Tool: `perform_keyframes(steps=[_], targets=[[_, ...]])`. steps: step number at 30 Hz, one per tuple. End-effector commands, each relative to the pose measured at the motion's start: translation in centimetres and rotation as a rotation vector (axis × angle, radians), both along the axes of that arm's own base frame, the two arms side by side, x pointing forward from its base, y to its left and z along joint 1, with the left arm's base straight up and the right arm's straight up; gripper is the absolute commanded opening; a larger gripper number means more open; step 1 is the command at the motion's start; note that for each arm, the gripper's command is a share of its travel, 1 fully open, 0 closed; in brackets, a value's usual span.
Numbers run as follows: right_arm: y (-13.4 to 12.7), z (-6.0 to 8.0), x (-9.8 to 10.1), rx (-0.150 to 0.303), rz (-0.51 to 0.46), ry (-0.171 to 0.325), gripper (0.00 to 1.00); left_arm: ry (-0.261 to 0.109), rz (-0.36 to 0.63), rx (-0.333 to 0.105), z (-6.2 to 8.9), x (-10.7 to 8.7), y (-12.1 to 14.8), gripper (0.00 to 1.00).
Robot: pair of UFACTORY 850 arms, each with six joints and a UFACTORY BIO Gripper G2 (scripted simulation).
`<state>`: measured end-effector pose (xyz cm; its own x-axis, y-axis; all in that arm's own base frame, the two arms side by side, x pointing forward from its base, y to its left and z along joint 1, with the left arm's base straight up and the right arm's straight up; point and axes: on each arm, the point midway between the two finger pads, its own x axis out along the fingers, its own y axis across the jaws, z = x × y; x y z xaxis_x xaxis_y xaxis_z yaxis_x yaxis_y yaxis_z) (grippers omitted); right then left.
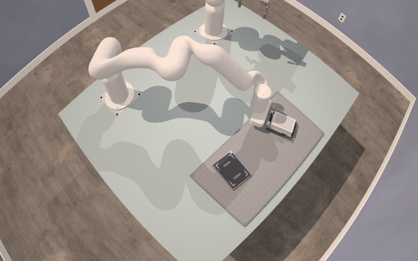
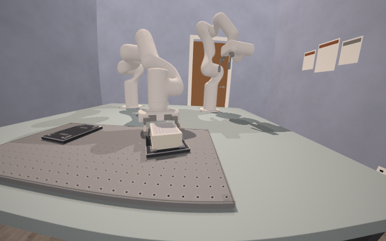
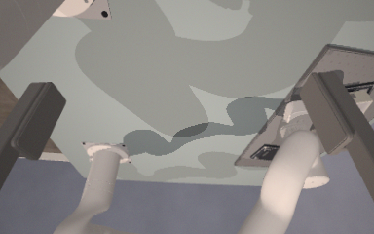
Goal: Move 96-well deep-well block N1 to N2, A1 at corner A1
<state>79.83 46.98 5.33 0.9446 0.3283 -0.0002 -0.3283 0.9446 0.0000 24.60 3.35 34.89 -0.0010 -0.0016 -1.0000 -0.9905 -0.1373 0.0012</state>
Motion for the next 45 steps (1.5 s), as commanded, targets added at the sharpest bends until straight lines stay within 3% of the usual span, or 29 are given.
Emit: perform_keyframes(steps=[1,15,33,34,45], targets=[[0.05,-0.12,0.08,0.002,0.000,-0.002,0.37,-0.001,0.000,0.001,0.05,0.04,0.03,1.00],[0.05,-0.92,0.08,0.002,0.000,-0.002,0.37,-0.001,0.000,0.001,0.05,0.04,0.03,1.00],[0.05,-0.91,0.09,0.002,0.000,-0.002,0.37,-0.001,0.000,0.001,0.05,0.04,0.03,1.00],[0.05,-0.91,0.09,0.002,0.000,-0.002,0.00,-0.001,0.000,0.001,0.05,0.04,0.03,1.00],[0.06,-0.91,0.09,0.002,0.000,-0.002,0.00,-0.001,0.000,0.001,0.05,0.04,0.03,1.00]])
